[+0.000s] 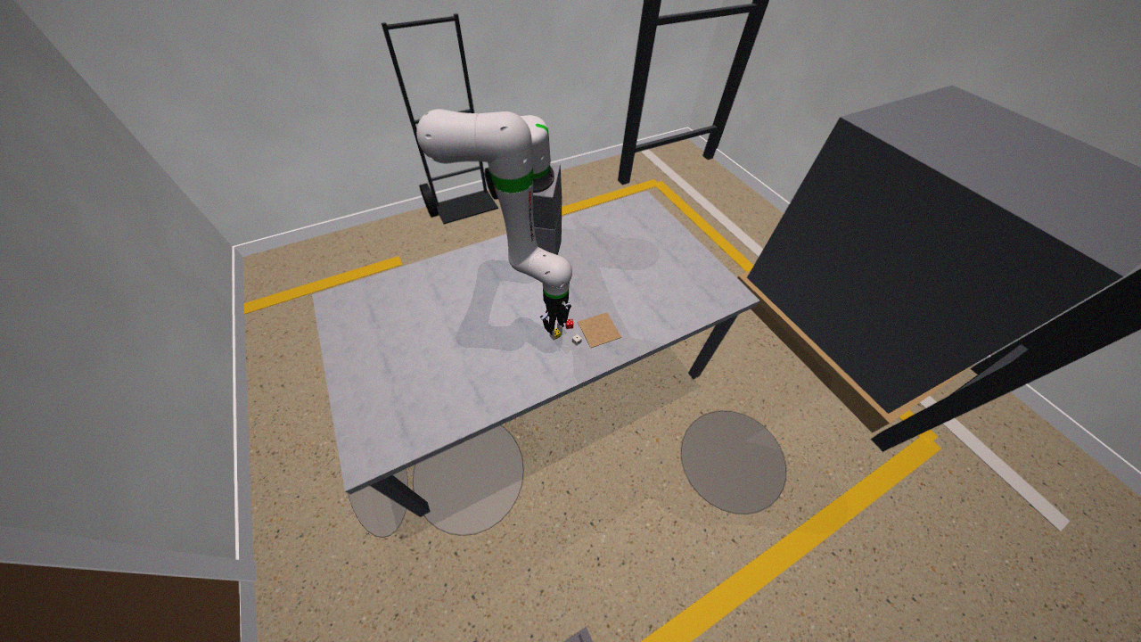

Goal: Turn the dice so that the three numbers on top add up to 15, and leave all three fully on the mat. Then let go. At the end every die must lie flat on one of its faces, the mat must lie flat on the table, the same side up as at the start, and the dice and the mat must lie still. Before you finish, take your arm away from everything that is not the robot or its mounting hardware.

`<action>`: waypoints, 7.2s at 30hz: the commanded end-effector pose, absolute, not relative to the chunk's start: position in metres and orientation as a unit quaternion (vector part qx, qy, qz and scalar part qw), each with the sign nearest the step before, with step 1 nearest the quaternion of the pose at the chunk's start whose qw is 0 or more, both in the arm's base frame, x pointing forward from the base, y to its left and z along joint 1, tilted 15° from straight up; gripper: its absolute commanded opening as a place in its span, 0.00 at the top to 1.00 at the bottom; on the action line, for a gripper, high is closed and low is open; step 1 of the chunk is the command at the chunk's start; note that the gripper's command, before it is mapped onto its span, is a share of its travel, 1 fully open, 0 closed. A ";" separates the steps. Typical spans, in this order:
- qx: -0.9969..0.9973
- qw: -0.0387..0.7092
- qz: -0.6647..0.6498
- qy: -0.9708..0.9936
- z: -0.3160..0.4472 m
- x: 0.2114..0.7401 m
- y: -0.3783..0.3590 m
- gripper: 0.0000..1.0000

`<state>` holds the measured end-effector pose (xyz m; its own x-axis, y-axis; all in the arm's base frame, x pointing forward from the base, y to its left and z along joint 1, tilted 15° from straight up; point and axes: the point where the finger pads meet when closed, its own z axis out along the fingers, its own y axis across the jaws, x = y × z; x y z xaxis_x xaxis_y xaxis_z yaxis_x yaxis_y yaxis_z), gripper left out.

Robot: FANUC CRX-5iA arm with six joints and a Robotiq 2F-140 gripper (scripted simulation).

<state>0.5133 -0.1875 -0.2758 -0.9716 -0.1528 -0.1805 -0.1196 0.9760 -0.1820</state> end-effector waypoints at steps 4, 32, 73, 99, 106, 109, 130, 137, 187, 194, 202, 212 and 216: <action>-0.069 0.097 -0.085 0.989 -0.276 0.513 -0.187 0.84; -0.069 0.097 -0.085 0.989 -0.257 0.509 -0.184 0.84; -0.069 0.097 -0.085 0.989 -0.179 0.493 -0.172 0.84; -0.041 0.099 -0.082 0.991 -0.199 0.504 -0.002 0.84; -0.041 0.099 -0.082 0.991 -0.199 0.504 -0.002 0.84; -0.041 0.099 -0.083 0.991 -0.199 0.504 -0.002 0.84; -0.041 0.100 -0.082 0.991 -0.250 0.515 -0.010 0.84; -0.041 0.100 -0.082 0.991 -0.283 0.522 -0.015 0.84; -0.041 0.100 -0.082 0.991 -0.293 0.524 -0.016 0.84; -0.041 0.100 -0.082 0.991 -0.294 0.524 -0.017 0.84; -0.041 0.100 -0.082 0.991 -0.296 0.525 -0.017 0.84; -0.041 0.100 -0.082 0.991 -0.296 0.525 -0.017 0.84; -0.041 0.100 -0.082 0.991 -0.296 0.525 -0.017 0.84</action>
<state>0.5247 -0.0171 -0.2960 -0.9768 -0.0978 -0.1904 -0.0650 0.9830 -0.1717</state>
